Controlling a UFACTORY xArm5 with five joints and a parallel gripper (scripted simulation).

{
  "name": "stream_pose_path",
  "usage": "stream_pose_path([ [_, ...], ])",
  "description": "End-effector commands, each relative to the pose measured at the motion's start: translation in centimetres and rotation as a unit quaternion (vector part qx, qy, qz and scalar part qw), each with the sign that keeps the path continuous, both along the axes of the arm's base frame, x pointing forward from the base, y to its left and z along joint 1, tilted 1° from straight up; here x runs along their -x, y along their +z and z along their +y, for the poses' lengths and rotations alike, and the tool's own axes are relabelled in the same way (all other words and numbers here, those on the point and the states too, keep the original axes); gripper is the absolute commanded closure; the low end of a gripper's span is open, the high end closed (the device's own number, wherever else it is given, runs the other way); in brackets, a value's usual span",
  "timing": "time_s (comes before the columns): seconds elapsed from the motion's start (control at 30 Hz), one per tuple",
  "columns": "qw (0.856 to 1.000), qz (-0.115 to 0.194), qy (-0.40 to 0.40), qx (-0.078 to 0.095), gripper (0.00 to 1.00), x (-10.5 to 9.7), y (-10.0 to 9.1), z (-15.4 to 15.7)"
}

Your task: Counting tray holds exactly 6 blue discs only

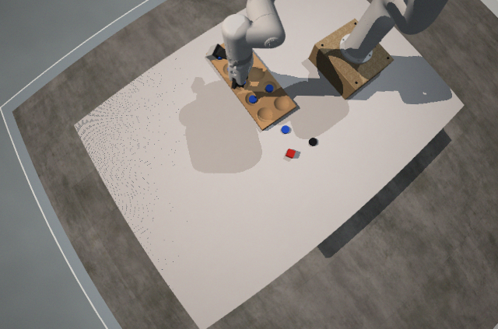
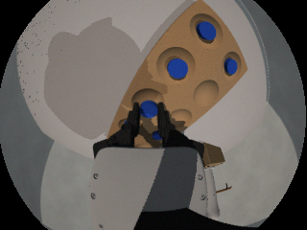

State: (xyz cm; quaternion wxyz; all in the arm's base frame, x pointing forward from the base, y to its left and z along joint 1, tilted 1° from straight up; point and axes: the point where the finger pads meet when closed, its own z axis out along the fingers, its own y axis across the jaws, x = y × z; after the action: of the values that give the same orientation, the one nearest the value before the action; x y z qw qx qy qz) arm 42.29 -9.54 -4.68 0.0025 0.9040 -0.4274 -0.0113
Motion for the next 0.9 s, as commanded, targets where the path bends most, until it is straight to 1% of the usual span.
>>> stream_pose_path([
  [0.0, 1.000, -0.002, 0.000, 0.001, 1.00, -0.2, 0.0, -0.1],
  [0.37, 1.000, -0.002, 0.000, 0.001, 1.00, -0.2, -1.3, 0.0],
  [0.87, 1.000, -0.002, 0.000, 0.001, 1.00, -0.2, -1.4, 0.0],
])
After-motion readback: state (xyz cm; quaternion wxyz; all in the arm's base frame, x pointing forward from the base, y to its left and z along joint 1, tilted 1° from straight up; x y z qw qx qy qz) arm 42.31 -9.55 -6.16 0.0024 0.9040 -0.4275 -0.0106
